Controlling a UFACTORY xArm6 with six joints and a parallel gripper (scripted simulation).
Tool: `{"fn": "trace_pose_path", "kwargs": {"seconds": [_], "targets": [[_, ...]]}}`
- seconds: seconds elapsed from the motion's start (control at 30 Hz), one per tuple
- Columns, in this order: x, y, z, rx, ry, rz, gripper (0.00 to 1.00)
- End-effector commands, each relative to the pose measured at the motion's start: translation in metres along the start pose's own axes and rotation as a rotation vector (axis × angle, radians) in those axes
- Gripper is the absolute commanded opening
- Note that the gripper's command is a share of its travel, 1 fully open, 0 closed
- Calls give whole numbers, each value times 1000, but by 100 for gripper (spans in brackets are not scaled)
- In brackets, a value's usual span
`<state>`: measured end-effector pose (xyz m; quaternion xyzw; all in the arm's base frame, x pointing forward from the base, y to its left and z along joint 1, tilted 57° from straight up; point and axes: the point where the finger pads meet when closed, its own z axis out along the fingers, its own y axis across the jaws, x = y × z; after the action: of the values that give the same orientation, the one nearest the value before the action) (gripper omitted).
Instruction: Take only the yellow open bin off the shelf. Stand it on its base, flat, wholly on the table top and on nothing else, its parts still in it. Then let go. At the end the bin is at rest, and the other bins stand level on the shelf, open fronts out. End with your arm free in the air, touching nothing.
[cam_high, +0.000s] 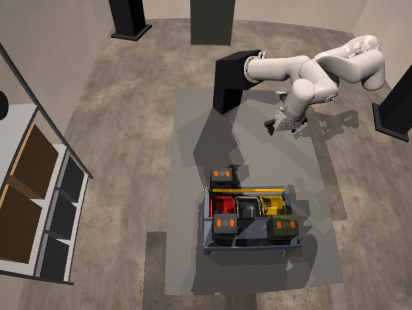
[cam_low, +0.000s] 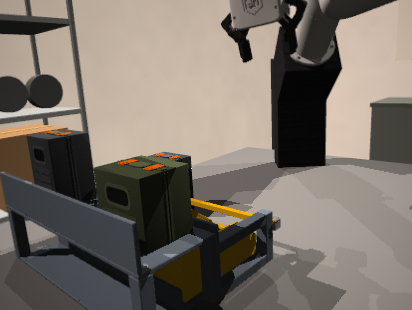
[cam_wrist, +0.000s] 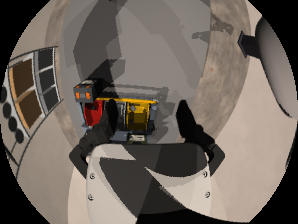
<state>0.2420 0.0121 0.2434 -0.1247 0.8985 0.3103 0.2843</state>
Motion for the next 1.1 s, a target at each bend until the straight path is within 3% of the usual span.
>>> {"fn": "trace_pose_path", "kwargs": {"seconds": [0.0, 0.37, 0.53, 0.93, 1.07], "targets": [[2, -35, 2, 54, -150, 79, 100], [2, -35, 2, 54, -150, 79, 100], [6, -89, 4, 78, -212, 112, 100], [6, -89, 4, 78, -212, 112, 100], [9, -118, 5, 79, -212, 113, 100]]}}
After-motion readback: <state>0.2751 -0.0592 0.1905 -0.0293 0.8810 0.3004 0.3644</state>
